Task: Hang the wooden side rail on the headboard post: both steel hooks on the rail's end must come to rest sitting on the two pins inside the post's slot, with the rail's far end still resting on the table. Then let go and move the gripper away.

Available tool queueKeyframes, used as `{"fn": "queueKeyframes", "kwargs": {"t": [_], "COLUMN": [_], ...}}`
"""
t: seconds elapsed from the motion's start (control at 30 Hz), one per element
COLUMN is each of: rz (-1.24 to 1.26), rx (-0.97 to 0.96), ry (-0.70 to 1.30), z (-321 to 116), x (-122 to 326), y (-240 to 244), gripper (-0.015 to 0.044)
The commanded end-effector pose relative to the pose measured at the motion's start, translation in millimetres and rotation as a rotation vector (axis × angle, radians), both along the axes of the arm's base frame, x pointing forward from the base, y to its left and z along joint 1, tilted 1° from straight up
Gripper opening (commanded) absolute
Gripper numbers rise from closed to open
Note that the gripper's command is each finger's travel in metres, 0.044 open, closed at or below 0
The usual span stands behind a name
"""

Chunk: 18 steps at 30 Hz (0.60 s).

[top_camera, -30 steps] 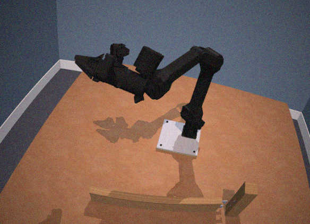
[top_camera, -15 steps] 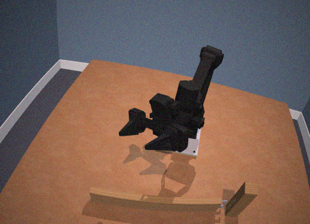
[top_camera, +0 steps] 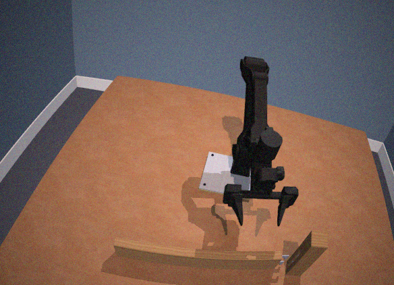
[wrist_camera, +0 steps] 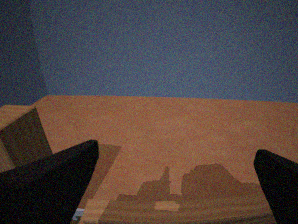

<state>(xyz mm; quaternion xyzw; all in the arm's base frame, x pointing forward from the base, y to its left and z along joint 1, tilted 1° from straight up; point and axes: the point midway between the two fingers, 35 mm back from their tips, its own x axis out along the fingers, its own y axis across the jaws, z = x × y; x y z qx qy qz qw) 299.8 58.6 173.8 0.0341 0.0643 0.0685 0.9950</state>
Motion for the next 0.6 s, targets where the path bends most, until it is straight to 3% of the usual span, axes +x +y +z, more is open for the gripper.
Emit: {"fn": "queueKeyframes", "kwargs": {"t": [0.0, 0.1, 0.57], "rz": [0.236, 0.328, 0.331], "rx": [-0.075, -0.104, -0.105], "ry": [0.091, 0.121, 0.122], "z": [-48.6, -66.5, -67.0], "x": [-41.4, -59.4, -60.0], "y": [44.5, 58.8, 59.2], "gripper": [0.044, 0.044, 0.044]}}
